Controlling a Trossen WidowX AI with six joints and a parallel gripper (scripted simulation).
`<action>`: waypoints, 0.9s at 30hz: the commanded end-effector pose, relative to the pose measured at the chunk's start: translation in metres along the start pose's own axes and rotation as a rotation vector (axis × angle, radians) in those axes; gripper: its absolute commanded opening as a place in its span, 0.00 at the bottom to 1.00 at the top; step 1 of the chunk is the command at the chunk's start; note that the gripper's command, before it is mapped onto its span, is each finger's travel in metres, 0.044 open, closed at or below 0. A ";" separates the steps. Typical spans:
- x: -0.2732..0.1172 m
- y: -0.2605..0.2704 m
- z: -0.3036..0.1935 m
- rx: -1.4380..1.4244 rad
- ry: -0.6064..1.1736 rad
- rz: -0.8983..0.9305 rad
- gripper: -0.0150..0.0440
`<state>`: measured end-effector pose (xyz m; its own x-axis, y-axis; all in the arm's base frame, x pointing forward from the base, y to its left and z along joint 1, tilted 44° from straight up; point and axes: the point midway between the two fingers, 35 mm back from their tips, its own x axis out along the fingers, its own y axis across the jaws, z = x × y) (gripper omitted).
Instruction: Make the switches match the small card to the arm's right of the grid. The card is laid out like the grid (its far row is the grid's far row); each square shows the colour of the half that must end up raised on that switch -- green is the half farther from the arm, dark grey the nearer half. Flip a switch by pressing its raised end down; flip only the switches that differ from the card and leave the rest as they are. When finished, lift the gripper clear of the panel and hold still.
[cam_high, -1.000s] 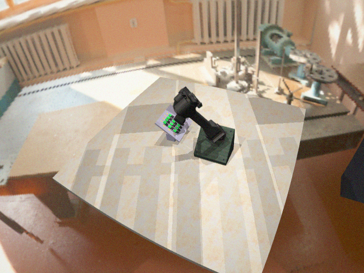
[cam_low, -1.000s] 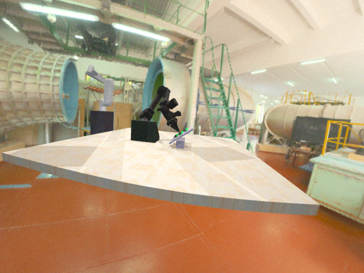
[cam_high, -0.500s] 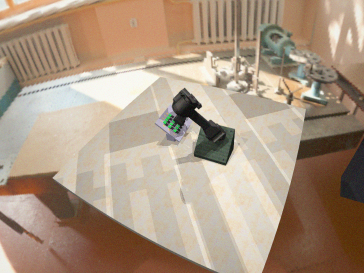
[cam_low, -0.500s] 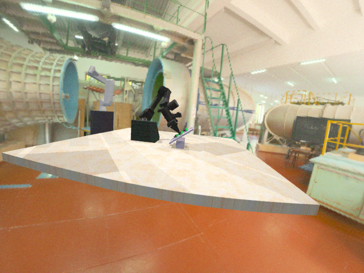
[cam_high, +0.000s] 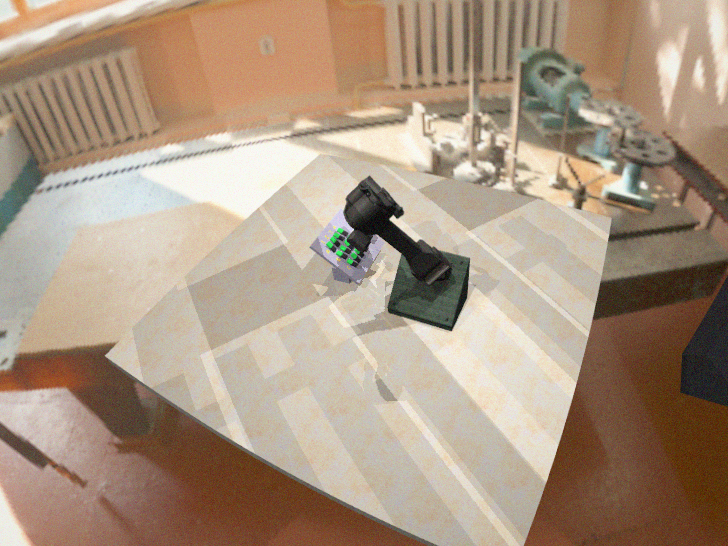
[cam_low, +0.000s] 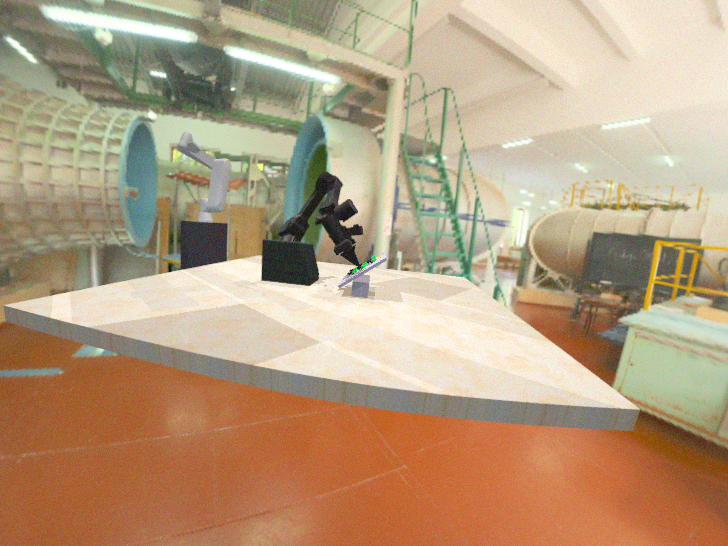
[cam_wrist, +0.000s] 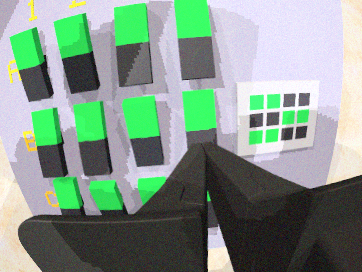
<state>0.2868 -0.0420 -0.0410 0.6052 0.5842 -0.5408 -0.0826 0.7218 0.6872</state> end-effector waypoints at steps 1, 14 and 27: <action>0.000 -0.001 -0.001 0.007 0.003 -0.003 0.25; 0.001 -0.001 -0.001 0.007 0.003 -0.003 0.25; 0.003 -0.001 -0.001 0.008 0.002 -0.003 0.25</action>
<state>0.2881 -0.0409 -0.0417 0.6060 0.5838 -0.5404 -0.0835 0.7222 0.6866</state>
